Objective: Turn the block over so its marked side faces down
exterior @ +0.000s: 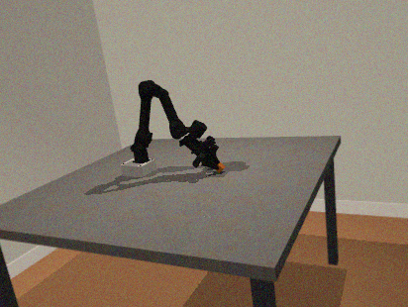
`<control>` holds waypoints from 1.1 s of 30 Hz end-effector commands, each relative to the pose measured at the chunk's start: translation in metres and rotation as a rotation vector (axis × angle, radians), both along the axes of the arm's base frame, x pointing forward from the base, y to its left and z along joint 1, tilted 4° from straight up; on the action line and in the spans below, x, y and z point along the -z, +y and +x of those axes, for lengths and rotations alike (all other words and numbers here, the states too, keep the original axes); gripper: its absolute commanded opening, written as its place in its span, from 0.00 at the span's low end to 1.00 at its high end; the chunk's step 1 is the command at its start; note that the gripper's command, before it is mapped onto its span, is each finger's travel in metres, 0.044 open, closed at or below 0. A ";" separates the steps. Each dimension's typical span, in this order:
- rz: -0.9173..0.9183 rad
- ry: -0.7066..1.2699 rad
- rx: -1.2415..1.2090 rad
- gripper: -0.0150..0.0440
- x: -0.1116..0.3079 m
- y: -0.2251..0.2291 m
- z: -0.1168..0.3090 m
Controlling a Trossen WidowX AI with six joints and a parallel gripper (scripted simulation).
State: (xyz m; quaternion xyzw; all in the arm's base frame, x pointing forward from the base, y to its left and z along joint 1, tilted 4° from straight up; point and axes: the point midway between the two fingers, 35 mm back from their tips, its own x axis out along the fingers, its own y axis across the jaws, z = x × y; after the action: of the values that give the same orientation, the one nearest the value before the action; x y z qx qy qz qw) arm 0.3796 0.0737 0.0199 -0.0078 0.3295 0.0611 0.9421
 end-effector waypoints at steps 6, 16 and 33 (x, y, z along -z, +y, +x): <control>0.007 -0.110 0.005 0.25 0.009 -0.002 -0.007; 0.024 -0.230 0.011 0.25 0.006 -0.004 -0.018; 0.027 -0.252 0.011 0.25 0.005 -0.004 -0.018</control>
State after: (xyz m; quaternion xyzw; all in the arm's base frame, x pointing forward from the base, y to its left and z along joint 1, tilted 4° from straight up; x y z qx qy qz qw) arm 0.3617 0.0702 0.0155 0.0016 0.2074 0.0607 0.9764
